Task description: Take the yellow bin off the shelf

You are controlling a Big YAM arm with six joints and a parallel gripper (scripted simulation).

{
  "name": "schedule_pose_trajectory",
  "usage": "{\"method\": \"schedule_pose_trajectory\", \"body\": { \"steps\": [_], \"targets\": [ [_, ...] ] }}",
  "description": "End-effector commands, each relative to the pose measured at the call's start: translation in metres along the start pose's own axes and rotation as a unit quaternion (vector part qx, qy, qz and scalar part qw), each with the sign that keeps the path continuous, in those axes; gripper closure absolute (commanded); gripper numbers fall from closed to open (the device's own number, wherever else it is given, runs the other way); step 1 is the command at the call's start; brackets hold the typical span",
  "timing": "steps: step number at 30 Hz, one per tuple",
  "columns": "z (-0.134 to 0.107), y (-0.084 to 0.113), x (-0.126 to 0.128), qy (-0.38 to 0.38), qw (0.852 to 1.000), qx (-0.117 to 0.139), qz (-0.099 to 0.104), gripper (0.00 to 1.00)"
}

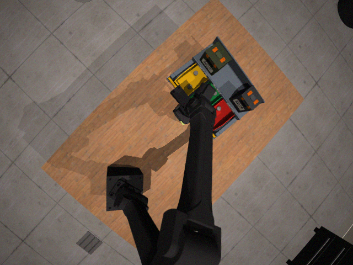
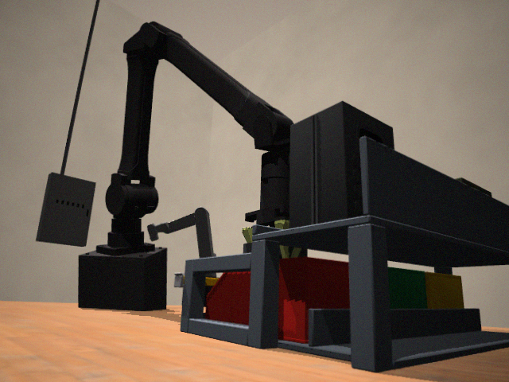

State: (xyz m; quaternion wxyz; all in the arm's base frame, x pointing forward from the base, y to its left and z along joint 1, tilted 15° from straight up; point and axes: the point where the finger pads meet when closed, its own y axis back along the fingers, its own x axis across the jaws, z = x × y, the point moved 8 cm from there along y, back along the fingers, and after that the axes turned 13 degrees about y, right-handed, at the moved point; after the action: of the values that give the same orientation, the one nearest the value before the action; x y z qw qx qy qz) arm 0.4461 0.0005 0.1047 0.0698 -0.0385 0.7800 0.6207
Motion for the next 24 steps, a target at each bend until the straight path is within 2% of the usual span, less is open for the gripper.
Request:
{"method": "schedule_pose_trajectory", "body": {
  "steps": [1,6,24],
  "targets": [
    [0.002,0.026,-0.011,0.0,1.0,-0.004,-0.02,1.0],
    [0.003,0.034,-0.017,-0.004,1.0,-0.005,-0.028,1.0],
    [0.002,0.042,-0.017,-0.004,1.0,-0.005,-0.029,1.0]
  ]
}}
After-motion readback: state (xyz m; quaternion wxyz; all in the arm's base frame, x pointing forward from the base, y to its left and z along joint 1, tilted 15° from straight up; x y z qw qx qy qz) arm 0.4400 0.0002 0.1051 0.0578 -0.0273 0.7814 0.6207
